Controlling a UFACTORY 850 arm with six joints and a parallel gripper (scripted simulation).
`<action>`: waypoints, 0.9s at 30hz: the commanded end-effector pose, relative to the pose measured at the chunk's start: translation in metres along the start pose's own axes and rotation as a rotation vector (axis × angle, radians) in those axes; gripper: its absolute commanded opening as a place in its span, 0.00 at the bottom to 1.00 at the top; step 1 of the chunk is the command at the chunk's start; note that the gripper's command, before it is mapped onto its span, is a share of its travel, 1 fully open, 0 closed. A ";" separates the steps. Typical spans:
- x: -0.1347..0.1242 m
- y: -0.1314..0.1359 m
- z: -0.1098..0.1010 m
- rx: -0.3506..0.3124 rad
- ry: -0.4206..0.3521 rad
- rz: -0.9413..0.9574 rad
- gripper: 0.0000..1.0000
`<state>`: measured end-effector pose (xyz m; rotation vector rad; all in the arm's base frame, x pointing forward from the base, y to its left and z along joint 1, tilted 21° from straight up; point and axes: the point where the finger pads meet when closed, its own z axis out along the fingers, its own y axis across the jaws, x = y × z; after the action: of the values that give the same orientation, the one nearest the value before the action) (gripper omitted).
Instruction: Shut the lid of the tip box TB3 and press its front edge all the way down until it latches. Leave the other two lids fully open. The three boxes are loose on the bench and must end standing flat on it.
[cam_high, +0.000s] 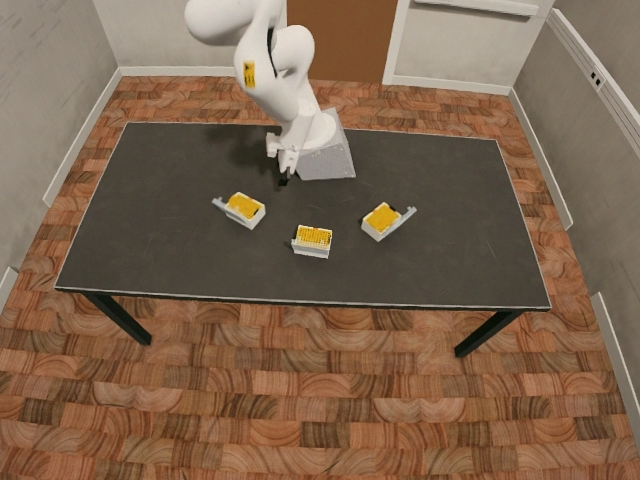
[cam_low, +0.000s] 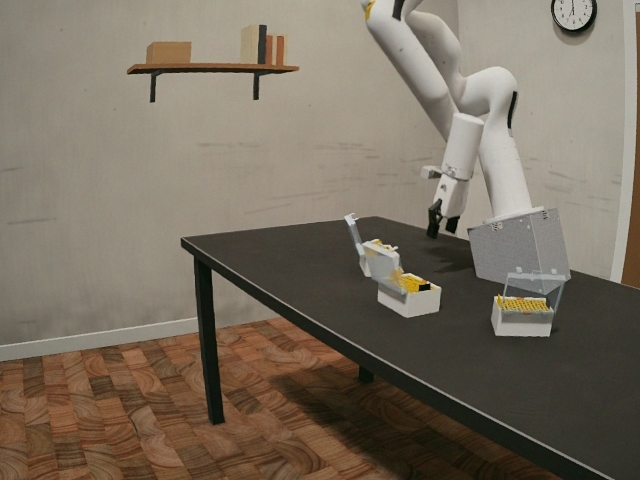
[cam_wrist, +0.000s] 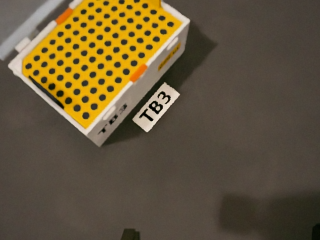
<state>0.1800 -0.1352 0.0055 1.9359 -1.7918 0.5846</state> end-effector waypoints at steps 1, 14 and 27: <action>-0.005 -0.002 0.031 0.018 0.006 0.002 1.00; -0.016 -0.003 0.075 0.018 0.006 0.002 1.00; -0.016 -0.003 0.075 0.018 0.006 0.002 1.00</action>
<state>0.1824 -0.1650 -0.0648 1.9427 -1.7906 0.6084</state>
